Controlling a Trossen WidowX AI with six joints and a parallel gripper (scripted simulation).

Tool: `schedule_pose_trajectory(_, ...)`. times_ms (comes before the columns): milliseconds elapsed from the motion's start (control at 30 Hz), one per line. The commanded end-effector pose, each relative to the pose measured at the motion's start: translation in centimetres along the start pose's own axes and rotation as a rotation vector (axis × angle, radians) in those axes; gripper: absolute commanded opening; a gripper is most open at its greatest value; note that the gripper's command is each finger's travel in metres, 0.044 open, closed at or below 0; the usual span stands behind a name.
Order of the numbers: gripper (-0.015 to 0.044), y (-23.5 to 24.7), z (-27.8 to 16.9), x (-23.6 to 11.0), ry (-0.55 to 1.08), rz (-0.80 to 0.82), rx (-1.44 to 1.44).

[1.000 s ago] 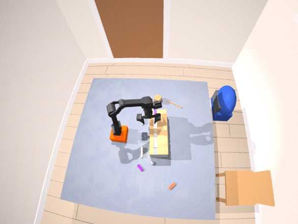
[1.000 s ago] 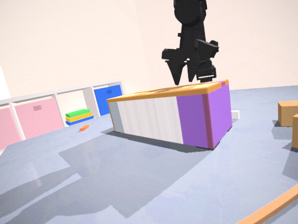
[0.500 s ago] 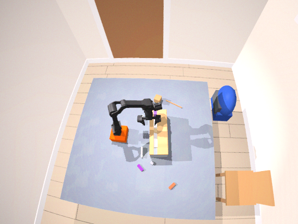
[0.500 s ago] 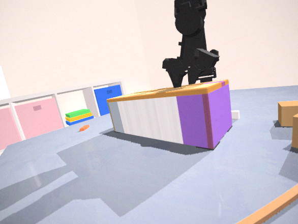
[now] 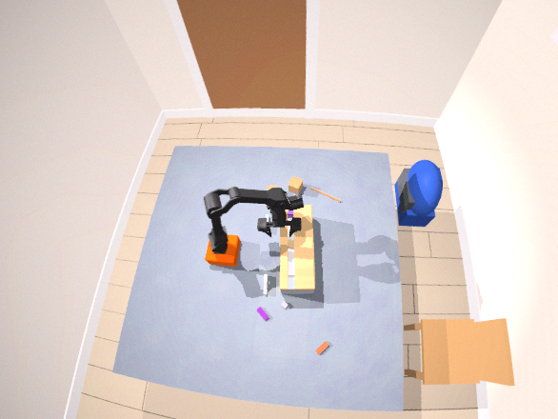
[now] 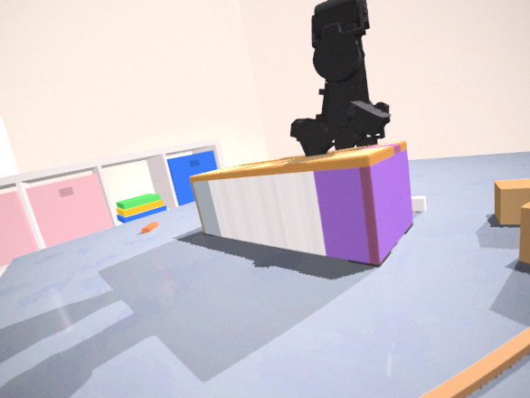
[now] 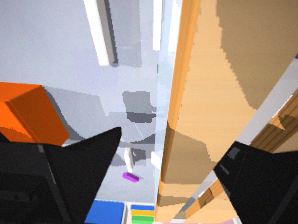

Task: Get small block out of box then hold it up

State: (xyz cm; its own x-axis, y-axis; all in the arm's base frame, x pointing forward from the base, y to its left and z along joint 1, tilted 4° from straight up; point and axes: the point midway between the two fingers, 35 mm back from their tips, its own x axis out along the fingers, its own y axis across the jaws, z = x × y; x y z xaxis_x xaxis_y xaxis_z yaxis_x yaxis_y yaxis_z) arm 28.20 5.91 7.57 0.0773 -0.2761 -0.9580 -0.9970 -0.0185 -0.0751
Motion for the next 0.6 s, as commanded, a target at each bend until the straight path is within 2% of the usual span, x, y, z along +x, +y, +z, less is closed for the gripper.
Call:
schedule_pose_trajectory(0, 0.0400, 0.0, 0.0, -0.1, -0.001, -0.002, 0.001)
schedule_pose_trajectory(567, 0.0400, 0.0, -3.7, 1.3, 0.004, 0.000, 0.000)
